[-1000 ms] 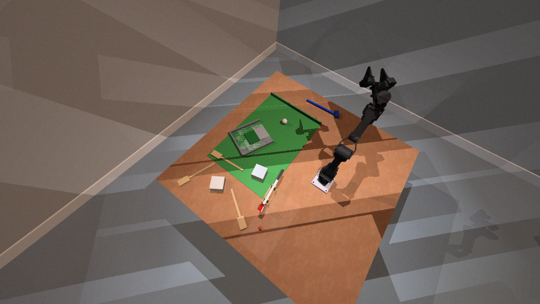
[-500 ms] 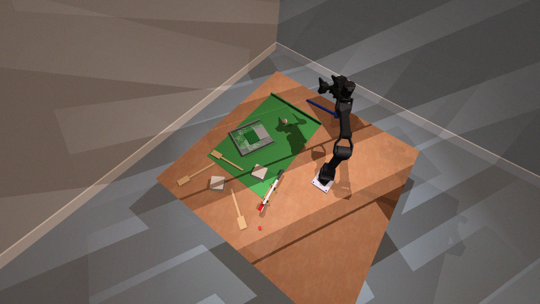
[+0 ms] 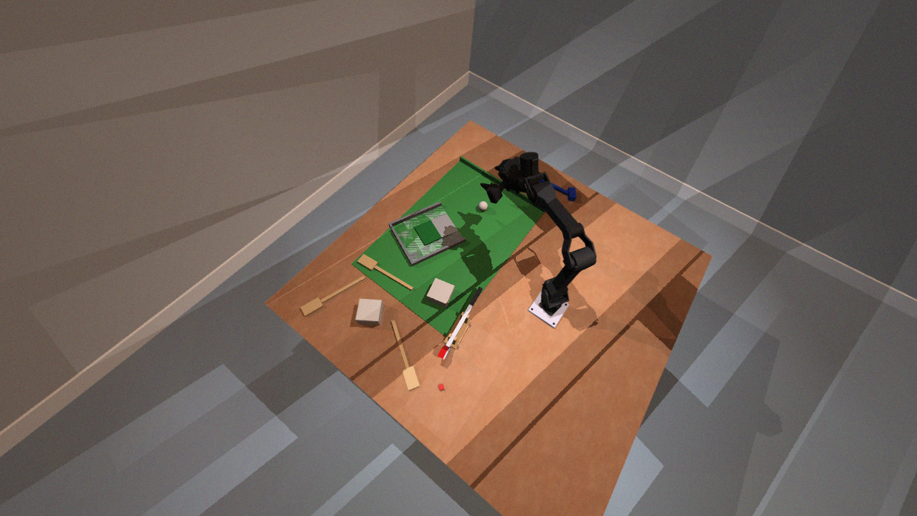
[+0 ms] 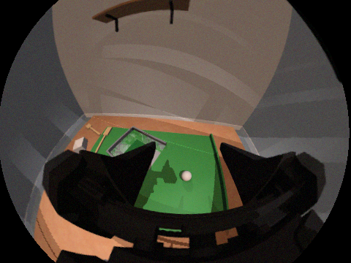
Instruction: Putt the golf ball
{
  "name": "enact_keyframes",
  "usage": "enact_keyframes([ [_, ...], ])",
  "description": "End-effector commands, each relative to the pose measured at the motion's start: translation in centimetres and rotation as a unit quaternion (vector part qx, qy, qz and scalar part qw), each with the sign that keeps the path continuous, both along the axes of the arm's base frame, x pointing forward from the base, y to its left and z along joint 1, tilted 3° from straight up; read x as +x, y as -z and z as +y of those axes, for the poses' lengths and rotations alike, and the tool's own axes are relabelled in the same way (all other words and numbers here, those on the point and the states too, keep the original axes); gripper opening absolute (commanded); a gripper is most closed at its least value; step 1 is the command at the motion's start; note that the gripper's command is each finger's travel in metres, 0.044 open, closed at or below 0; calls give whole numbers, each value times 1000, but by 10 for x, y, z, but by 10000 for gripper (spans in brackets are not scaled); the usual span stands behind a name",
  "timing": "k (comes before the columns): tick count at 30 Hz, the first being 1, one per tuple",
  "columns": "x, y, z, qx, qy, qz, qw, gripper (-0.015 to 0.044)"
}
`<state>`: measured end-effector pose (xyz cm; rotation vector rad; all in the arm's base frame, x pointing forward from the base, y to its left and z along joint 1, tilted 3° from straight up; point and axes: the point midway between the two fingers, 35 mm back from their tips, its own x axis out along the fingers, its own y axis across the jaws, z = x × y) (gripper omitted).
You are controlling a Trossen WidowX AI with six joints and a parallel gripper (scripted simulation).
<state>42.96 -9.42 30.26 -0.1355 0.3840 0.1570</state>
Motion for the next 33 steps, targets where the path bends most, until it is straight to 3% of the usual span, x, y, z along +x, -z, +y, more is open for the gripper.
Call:
enact_keyframes([
  [1, -8, 31, 69, -56, -99, 59, 992, 440],
  [7, -38, 74, 154, -132, -243, 128, 952, 440],
  [13, -95, 112, 227, -216, -398, 182, 873, 440],
  [18, -159, 139, 270, -287, -528, 211, 771, 440],
  [23, -224, 161, 292, -359, -654, 225, 627, 440],
  [33, -227, 161, 292, -361, -658, 225, 621, 440],
])
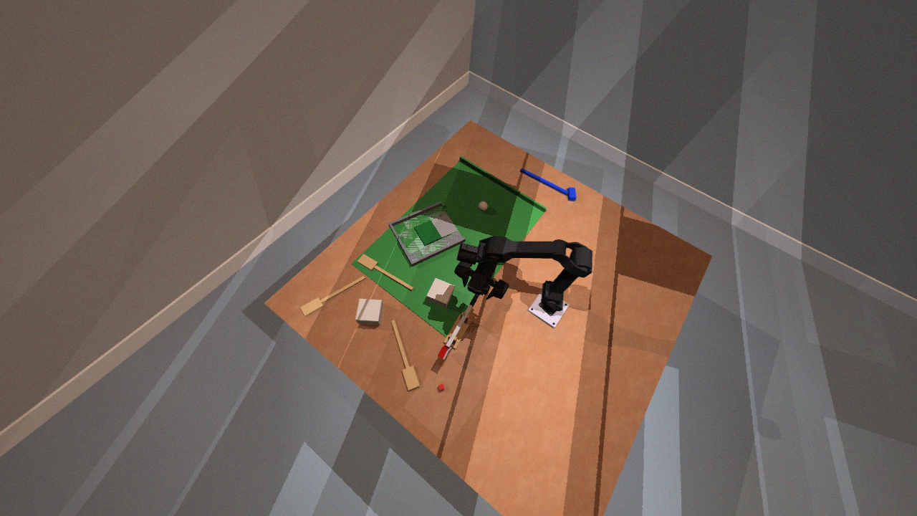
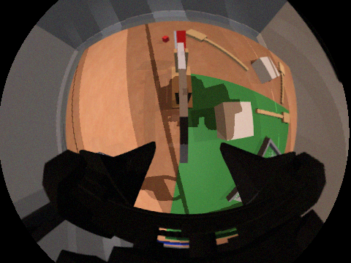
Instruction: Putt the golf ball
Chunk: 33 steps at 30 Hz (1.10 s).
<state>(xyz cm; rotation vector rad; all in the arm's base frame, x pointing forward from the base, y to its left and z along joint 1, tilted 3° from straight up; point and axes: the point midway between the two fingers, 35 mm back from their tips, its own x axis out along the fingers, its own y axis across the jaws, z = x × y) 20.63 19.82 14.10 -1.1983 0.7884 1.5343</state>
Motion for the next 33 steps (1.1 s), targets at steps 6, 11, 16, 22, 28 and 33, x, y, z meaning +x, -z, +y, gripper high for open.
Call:
enact_keyframes([
  [6, -3, 13, 0, -5, -12, -2, 1000, 440],
  [11, -3, 23, 0, -5, -12, -2, 1000, 440],
  [16, -2, 34, 1, -5, -12, -2, 1000, 440],
  [22, -1, 47, 1, -5, -12, -2, 1000, 440],
  [28, -1, 49, 1, -5, -12, -2, 1000, 440],
  [33, -1, 57, 2, -5, -12, -2, 1000, 440],
])
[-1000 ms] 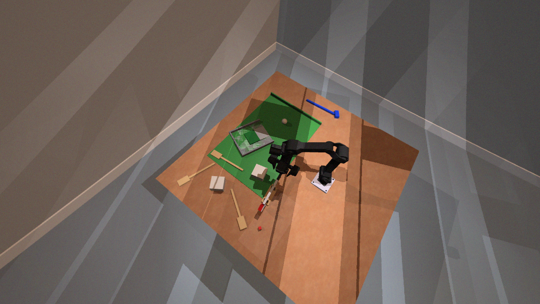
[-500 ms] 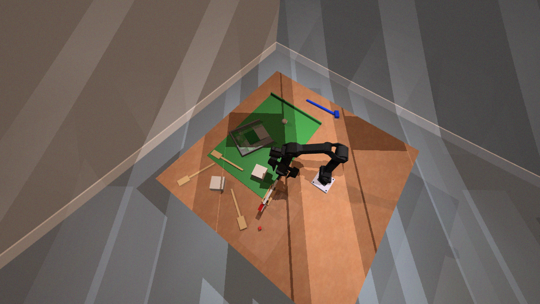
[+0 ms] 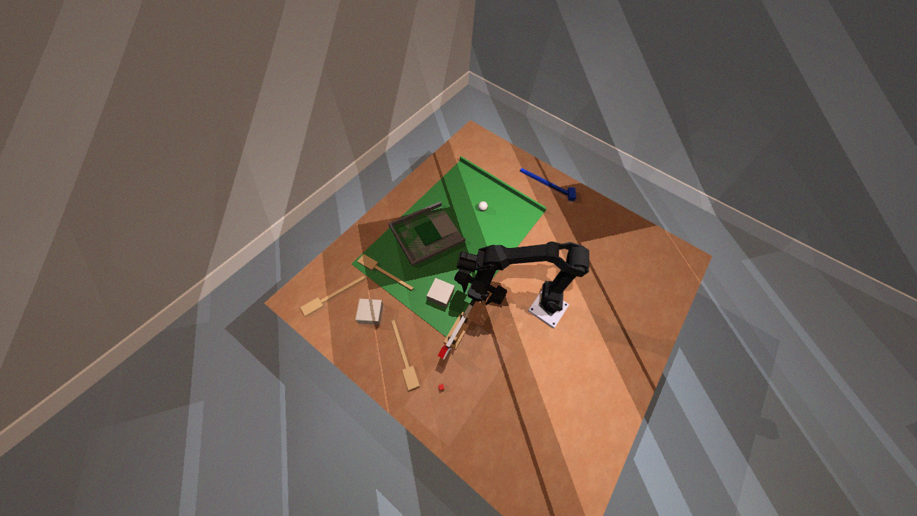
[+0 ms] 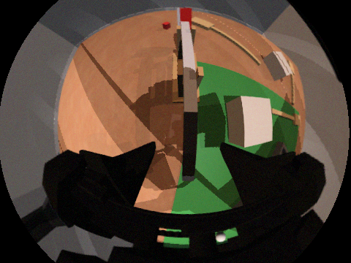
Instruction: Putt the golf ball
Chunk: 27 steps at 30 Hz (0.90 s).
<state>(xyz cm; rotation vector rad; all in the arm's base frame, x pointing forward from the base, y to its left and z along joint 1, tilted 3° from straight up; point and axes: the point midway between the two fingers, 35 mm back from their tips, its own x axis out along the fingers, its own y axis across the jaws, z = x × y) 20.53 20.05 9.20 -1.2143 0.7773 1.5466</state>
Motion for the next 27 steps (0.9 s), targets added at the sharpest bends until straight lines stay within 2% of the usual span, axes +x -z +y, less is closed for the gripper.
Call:
enact_keyframes([
  [1, 1, 9, 0, -4, -2, 1, 1000, 440],
  [14, 1, 21, 0, -4, -2, 1, 1000, 440],
  [27, 1, 18, 1, -1, 0, 1, 1000, 99],
])
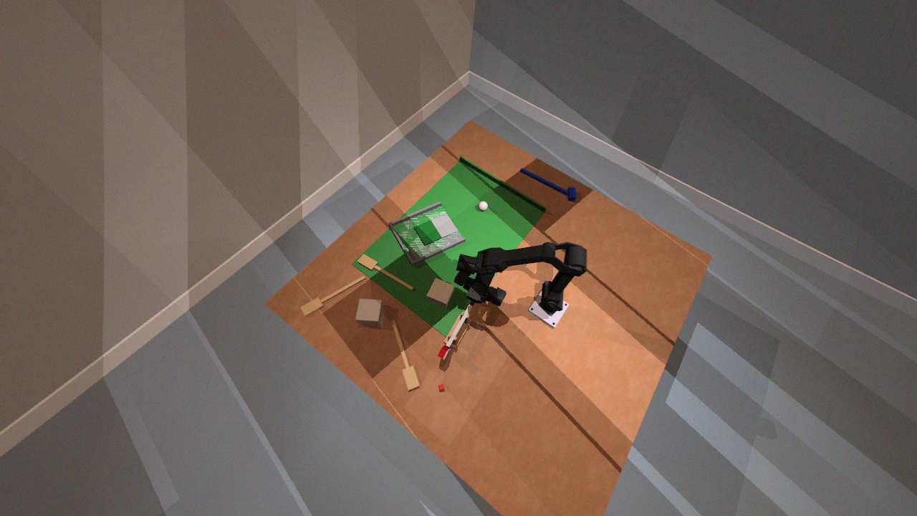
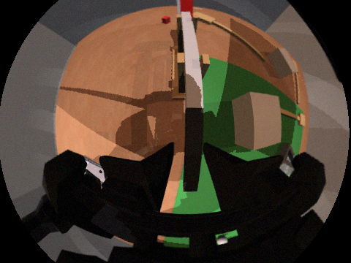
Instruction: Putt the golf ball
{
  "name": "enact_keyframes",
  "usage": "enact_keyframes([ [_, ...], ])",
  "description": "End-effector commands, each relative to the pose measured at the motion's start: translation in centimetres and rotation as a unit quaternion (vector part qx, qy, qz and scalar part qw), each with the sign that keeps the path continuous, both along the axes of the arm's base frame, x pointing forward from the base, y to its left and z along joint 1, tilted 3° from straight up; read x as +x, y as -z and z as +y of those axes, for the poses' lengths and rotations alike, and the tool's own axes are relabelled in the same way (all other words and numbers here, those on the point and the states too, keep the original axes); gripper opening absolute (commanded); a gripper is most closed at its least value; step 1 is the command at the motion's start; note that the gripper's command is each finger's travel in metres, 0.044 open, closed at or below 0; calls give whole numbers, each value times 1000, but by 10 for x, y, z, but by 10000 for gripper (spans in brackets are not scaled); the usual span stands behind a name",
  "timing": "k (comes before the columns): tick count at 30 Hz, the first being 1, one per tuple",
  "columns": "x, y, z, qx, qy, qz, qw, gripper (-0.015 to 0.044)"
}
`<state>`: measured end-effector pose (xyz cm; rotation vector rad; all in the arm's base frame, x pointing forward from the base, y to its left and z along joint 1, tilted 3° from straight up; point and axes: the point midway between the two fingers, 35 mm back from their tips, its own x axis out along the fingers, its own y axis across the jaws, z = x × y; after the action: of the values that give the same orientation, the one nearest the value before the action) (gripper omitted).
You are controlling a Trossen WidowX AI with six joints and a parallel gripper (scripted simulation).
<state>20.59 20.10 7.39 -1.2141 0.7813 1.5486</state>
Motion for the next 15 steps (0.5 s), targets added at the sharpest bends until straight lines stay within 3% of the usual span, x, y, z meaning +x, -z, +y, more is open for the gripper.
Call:
enact_keyframes([
  [1, 0, -1, 0, 0, 0, 0, 1000, 73],
  [3, 0, -1, 0, 0, 0, 0, 1000, 20],
  [6, 0, -1, 0, 0, 0, 0, 1000, 0],
  [15, 1, -23, 1, 0, 0, 0, 1000, 0],
])
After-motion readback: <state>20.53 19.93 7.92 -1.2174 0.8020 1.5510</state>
